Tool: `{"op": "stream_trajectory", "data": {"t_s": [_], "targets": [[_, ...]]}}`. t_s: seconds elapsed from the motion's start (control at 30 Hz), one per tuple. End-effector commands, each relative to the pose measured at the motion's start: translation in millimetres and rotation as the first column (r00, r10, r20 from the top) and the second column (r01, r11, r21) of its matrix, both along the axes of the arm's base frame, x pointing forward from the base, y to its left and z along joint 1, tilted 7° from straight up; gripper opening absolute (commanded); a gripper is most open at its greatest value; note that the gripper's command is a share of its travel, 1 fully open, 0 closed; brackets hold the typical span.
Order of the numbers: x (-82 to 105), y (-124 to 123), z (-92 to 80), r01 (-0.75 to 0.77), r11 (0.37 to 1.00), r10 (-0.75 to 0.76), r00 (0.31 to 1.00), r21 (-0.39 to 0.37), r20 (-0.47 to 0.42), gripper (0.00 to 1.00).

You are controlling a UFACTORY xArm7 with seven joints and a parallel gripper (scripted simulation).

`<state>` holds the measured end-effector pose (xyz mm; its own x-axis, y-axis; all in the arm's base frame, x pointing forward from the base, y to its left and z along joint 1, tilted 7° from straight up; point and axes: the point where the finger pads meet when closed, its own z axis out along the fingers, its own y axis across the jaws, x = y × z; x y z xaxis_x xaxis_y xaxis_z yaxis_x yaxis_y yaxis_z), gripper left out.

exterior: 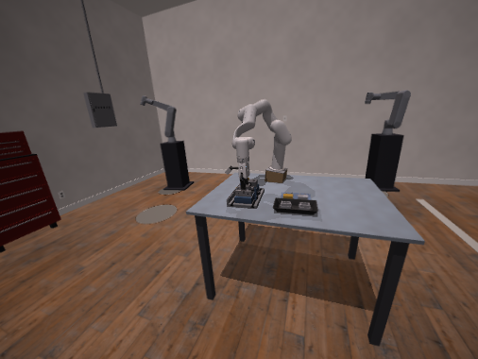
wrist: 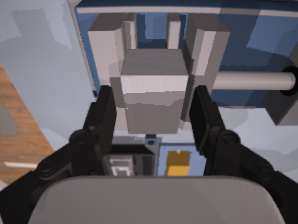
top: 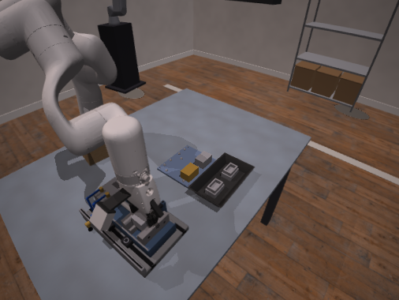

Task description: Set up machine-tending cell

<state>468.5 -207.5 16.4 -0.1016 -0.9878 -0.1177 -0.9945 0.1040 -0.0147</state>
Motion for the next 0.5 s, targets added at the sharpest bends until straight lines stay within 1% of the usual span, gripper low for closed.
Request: {"op": "stream_trajectory", "data": {"t_s": [0.0, 0.23, 0.47], "targets": [[1.4, -0.9, 1.7, 0.000, 1.000, 0.000, 1.000, -0.002, 0.004, 0.69], [1.3, -1.1, 3.9, 0.000, 1.000, 0.000, 1.000, -0.002, 0.004, 0.69], [1.0, -2.4, 15.2, 0.000, 1.000, 0.000, 1.000, -0.002, 0.004, 0.69]]}}
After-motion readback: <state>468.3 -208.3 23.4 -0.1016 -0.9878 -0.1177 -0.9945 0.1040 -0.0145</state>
